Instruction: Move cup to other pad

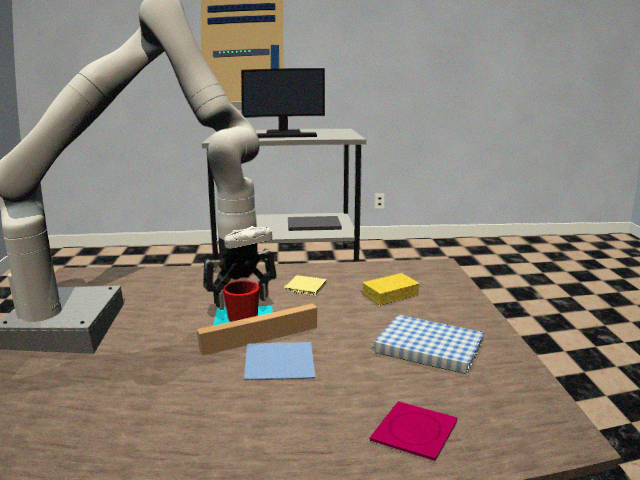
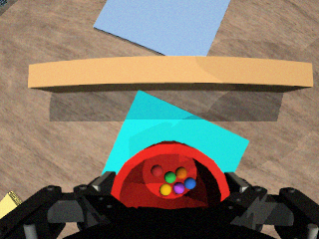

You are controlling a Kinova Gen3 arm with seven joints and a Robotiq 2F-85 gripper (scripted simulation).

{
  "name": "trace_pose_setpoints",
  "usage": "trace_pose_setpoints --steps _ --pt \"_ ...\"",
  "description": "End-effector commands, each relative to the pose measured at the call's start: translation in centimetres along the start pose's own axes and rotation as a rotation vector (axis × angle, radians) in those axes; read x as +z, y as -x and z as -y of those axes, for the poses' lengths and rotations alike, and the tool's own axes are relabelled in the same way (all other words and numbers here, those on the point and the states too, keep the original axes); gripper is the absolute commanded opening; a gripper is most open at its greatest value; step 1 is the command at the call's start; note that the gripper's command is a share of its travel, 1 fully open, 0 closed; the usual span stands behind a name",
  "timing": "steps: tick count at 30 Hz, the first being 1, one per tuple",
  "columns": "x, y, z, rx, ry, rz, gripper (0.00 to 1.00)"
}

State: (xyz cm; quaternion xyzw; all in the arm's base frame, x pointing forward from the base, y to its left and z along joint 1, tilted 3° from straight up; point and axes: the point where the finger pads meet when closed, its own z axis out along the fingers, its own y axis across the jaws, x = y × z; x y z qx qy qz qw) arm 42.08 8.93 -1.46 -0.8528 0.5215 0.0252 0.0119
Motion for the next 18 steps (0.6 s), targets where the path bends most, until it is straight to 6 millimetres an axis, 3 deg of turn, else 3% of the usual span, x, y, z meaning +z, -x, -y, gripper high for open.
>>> trace_pose_setpoints --steps 1,13,18 --pt "-0.1 0.0 0.1 0.0 -0.002 0.0 1.0" --pt "-1.7 0.0 0.1 0.0 -0.002 0.0 1.0" --pt "-3.5 0.0 0.0 0.0 -0.002 0.0 1.0"
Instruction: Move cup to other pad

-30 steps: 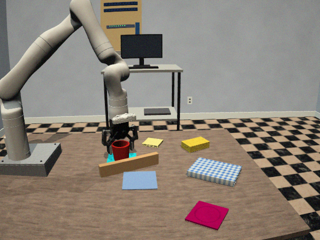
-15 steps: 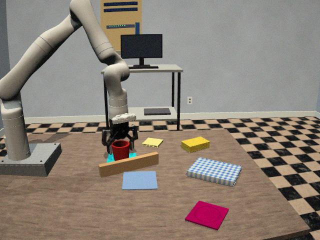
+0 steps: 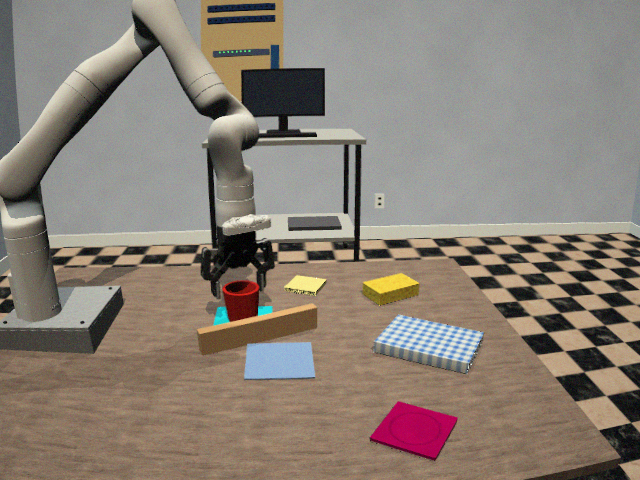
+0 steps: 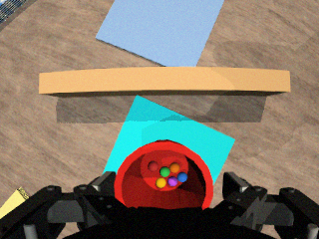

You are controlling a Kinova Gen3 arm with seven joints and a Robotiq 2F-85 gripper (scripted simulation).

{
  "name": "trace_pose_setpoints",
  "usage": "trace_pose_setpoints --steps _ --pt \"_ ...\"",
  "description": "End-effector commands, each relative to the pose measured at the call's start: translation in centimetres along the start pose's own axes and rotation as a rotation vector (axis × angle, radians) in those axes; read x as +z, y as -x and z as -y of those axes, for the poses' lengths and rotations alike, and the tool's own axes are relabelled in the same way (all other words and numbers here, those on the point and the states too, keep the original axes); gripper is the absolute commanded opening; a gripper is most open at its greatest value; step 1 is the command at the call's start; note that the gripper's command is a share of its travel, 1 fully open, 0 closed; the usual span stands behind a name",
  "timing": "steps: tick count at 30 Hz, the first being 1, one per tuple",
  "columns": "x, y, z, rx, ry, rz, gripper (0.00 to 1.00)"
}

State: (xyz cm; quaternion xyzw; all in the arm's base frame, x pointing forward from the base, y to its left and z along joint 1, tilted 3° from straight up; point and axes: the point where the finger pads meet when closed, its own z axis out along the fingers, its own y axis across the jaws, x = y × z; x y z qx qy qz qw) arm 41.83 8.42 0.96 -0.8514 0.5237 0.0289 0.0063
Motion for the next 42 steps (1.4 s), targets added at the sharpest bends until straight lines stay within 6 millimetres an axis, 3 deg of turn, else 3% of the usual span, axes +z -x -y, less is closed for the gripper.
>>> trace_pose_setpoints --steps 1,10,42 --pt "-1.4 0.2 0.5 -0.005 -0.015 -0.001 1.0" --pt "-4.0 0.2 0.5 -0.005 -0.015 -0.001 1.0" --pt "-4.4 0.2 0.5 -0.005 -0.015 -0.001 1.0"
